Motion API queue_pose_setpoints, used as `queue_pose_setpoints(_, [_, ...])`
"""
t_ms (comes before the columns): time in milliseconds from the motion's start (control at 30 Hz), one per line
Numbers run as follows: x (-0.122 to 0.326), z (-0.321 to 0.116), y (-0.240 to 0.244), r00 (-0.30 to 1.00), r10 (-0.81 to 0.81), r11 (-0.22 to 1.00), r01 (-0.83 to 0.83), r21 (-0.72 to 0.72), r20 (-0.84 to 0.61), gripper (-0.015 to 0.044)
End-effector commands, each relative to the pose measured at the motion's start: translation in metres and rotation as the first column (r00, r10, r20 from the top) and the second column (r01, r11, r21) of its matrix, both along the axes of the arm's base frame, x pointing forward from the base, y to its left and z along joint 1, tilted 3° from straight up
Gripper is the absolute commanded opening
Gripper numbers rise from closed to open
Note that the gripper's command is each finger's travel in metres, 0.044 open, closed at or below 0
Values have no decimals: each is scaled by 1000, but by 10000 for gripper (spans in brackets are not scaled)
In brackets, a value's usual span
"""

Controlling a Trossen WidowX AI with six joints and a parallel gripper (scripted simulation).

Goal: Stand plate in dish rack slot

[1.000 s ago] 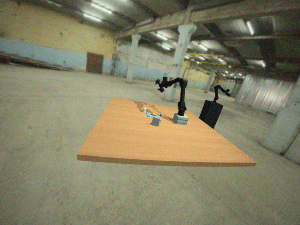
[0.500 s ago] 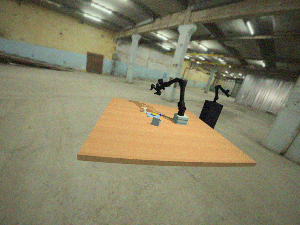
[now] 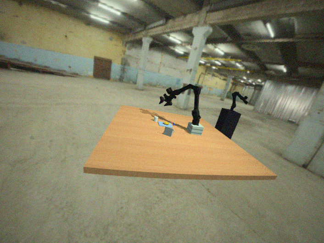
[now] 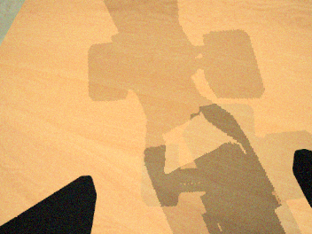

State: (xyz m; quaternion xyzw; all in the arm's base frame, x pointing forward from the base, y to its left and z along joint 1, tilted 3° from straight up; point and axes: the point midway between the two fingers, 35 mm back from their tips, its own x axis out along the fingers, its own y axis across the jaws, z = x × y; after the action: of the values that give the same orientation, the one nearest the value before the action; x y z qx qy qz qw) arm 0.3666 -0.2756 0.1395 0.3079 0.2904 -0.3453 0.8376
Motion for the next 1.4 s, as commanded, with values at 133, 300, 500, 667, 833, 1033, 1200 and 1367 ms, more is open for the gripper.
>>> queue_pose_setpoints(133, [1, -27, 48, 969, 185, 982, -187, 8, -164, 400])
queue_pose_setpoints(300, [-1, -43, 78, 916, 306, 951, -309, 29, -260, 400])
queue_pose_setpoints(500, [-8, -60, 112, 819, 442, 890, -450, 69, -365, 400])
queue_pose_setpoints(667, [-16, -73, 139, 713, 546, 821, -559, 113, -440, 400])
queue_pose_setpoints(833, [-27, -84, 165, 586, 636, 736, -656, 167, -502, 400])
queue_pose_setpoints(1033, [-44, -95, 193, 411, 721, 615, -750, 243, -557, 400])
queue_pose_setpoints(1200, [-59, -102, 214, 257, 769, 505, -805, 311, -585, 400])
queue_pose_setpoints(1367, [-61, -103, 217, 236, 774, 490, -811, 320, -587, 400])
